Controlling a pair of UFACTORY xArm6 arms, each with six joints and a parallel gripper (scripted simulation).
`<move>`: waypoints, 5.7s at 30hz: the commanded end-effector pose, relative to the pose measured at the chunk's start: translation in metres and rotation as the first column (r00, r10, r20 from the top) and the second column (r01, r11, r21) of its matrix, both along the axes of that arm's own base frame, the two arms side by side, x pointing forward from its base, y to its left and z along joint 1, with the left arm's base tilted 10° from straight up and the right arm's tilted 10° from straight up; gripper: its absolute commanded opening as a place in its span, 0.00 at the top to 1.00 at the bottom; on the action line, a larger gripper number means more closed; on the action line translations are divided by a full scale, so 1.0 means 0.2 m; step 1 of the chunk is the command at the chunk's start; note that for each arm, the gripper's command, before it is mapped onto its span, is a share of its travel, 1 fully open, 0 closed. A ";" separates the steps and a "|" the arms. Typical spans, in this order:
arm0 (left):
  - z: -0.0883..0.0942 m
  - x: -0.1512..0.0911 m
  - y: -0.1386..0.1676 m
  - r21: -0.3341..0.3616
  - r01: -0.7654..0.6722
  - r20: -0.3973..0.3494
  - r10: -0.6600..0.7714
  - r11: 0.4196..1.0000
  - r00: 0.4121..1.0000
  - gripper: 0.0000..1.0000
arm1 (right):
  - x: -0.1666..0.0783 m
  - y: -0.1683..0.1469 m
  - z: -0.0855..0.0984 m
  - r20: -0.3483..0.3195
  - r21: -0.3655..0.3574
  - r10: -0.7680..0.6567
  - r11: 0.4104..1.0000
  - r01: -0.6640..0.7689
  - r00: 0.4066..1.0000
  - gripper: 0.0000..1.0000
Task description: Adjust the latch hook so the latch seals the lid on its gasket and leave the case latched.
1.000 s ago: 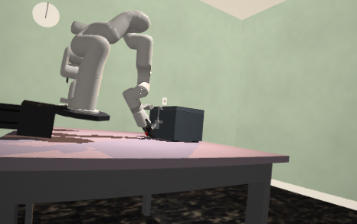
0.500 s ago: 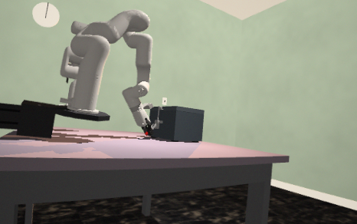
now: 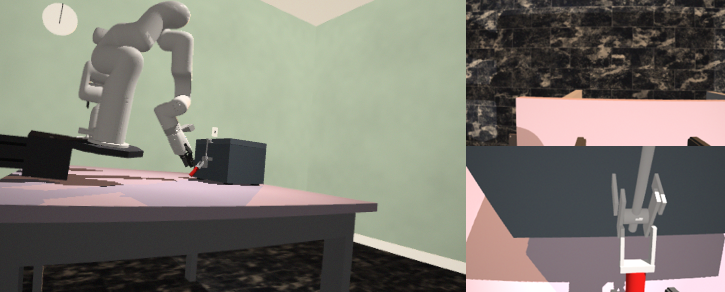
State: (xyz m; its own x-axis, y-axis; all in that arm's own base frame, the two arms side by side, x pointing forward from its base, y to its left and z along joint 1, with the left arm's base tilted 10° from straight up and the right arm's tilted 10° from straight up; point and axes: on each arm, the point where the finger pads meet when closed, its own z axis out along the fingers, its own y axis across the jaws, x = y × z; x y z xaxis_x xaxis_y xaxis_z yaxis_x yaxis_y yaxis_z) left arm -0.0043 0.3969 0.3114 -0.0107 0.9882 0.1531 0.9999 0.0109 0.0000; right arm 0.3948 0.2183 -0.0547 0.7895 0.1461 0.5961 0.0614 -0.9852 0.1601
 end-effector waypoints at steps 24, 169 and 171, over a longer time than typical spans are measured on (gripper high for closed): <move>0.01 0.00 0.00 0.004 0.000 0.000 0.000 1.000 1.000 0.00 | -0.03 0.09 0.56 0.002 0.001 0.000 1.000 0.000 1.000 0.59; 0.01 0.00 0.00 0.004 0.000 0.000 0.000 1.000 1.000 0.00 | 1.35 0.03 1.37 0.005 0.411 -0.725 0.630 0.659 0.689 0.00; 0.01 0.00 0.00 0.004 0.000 0.000 0.000 1.000 1.000 0.00 | 1.35 0.03 1.37 0.005 0.412 -0.725 0.629 0.659 0.689 0.00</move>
State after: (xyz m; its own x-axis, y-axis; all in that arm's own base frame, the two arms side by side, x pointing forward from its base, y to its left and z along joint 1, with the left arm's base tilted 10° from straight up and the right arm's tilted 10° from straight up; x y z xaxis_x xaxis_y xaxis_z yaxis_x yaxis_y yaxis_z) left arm -0.0043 0.3969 0.3114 -0.0107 0.9882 0.1531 0.9999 0.0109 0.0000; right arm 0.6633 0.2233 0.2155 0.4673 -0.6440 0.6058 -0.6563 -0.7118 -0.2504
